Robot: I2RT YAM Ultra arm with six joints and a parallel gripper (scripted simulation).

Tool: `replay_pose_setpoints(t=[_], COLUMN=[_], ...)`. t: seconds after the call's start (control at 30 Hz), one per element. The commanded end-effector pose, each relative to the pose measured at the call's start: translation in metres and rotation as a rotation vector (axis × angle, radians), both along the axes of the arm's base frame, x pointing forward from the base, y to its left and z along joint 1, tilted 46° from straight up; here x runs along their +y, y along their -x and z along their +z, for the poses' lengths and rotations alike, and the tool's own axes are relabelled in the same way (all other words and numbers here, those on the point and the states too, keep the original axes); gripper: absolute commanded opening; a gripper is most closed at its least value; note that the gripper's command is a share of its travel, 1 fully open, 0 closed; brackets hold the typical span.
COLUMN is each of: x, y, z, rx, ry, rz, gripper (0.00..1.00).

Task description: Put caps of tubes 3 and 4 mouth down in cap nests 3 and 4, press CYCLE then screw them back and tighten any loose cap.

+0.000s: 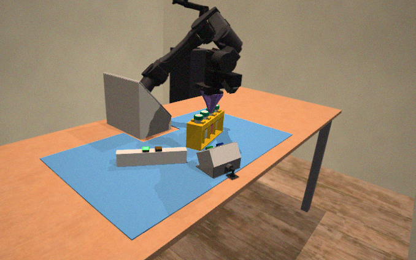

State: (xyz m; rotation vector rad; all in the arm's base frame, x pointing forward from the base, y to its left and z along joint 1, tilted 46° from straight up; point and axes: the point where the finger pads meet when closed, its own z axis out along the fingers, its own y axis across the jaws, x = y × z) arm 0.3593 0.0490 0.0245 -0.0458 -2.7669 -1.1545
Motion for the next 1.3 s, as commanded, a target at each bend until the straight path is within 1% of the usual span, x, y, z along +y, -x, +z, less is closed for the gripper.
replay_pose_setpoints(t=[0.0,0.1,0.37,0.43,0.63,1.1,1.27], x=[-0.01,-0.01,-0.016,-0.016,-0.02,-0.02,-0.009], y=[-0.009,-0.009,-0.046,-0.046,-0.074,-0.074,-0.073], z=[0.005,0.005,-0.05,-0.05,-0.09,-0.09,-0.101], rx=[-0.04,-0.04,-0.041,-0.041,-0.042,-0.042,-0.041], ry=[0.002,0.002,0.002,0.002,0.003,0.003,0.002], rz=[-0.003,-0.003,-0.004,-0.004,-0.004,-0.004,-0.004], gripper=[0.0,0.0,0.0,0.0,0.0,0.0,0.0])
